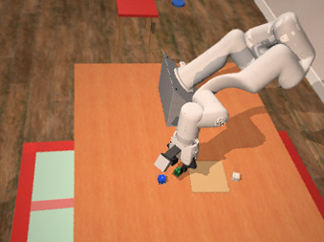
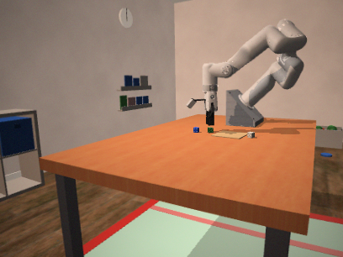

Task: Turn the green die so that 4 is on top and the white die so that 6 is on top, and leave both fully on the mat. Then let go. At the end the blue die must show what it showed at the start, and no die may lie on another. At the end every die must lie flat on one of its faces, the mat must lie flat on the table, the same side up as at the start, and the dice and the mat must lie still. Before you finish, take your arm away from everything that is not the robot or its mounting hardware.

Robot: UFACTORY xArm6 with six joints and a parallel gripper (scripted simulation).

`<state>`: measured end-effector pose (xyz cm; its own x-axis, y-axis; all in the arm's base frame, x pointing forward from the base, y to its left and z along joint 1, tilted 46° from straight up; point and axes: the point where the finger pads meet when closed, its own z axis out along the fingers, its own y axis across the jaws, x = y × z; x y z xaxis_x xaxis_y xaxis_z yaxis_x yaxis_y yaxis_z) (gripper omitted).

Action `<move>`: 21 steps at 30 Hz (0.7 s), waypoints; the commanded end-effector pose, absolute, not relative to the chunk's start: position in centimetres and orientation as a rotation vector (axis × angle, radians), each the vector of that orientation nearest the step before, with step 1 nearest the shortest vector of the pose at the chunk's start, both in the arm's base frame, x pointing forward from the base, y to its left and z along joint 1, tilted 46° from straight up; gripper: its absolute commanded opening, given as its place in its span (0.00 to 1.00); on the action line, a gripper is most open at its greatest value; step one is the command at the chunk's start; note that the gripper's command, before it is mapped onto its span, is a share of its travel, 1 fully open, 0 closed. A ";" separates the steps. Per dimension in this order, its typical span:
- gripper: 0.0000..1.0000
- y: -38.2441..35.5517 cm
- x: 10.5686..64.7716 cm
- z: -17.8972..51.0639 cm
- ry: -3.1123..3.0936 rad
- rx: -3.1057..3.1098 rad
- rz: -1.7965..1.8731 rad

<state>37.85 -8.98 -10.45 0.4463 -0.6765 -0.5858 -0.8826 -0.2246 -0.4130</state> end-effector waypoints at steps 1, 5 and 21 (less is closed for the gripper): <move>0.42 -8.8 38.0 -10.8 1.305 -1.982 0.362; 0.42 -8.7 38.1 -10.9 1.305 -1.982 0.362; 0.42 -8.5 38.1 -11.0 1.305 -1.982 0.362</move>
<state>37.98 -8.40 -11.06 0.4464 -0.6768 -0.5854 -0.8825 -0.2245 -0.4133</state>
